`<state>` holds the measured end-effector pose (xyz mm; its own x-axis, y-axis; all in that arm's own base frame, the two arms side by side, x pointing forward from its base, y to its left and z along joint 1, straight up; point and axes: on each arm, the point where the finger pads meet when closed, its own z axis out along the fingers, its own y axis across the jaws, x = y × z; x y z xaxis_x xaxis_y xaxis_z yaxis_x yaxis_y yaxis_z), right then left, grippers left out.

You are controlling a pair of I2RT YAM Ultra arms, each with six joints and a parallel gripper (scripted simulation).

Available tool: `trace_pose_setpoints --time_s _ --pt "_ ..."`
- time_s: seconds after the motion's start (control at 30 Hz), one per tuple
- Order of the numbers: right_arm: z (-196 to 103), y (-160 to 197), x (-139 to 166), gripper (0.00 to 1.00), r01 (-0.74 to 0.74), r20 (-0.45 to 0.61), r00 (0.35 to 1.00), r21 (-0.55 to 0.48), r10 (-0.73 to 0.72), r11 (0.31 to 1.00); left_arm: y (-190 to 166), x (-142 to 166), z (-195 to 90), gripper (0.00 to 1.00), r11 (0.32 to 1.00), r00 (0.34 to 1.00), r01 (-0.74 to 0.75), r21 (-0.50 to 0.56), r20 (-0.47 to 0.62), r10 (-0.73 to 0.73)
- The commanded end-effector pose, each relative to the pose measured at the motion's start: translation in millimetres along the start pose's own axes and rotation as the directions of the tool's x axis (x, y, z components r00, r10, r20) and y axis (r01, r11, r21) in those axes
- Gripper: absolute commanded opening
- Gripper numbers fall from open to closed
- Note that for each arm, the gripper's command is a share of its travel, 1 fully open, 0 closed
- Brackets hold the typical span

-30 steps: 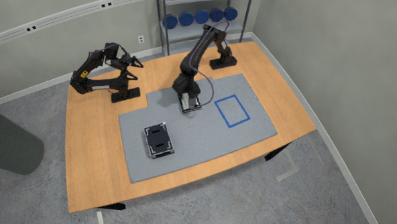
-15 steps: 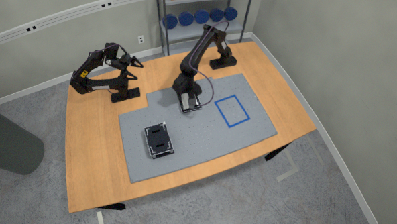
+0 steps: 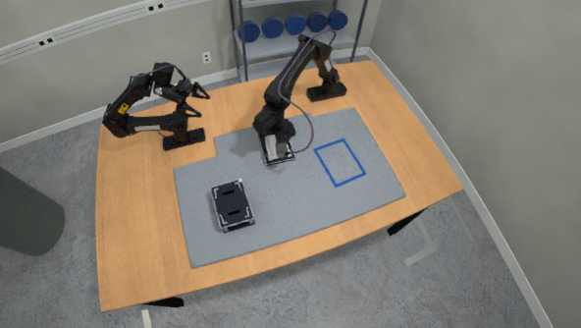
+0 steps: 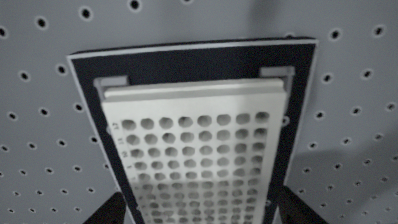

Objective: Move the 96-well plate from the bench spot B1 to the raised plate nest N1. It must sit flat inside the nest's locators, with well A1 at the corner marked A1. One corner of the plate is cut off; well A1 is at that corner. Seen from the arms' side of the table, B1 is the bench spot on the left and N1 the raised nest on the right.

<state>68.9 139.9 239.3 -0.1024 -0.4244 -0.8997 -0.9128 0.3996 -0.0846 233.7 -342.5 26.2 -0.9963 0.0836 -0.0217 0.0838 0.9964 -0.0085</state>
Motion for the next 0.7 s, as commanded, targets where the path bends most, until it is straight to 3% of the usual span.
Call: trace_pose_setpoints --time_s 0.0,0.27,0.47,0.67 --pt "0 0 8 1.0 0.004 -0.017 1.0 -0.005 -0.004 1.0 -4 -5 -26 1.0 0.999 1.0 -0.002 0.039 0.029 0.001" --pt "0 0 8 1.0 0.004 -0.017 1.0 -0.005 -0.004 1.0 -9 -1 -36 1.0 0.999 1.0 0.003 0.033 0.024 -0.003" --pt "0 0 8 1.0 0.004 -0.017 1.0 -0.005 -0.004 1.0 -12 1 -82 1.0 0.999 1.0 0.0 0.04 0.03 -0.002" --pt "0 0 8 1.0 0.004 -0.017 1.0 -0.005 -0.004 1.0 -4 -2 -98 1.0 1.0 1.0 0.008 -0.003 -0.005 -0.008"
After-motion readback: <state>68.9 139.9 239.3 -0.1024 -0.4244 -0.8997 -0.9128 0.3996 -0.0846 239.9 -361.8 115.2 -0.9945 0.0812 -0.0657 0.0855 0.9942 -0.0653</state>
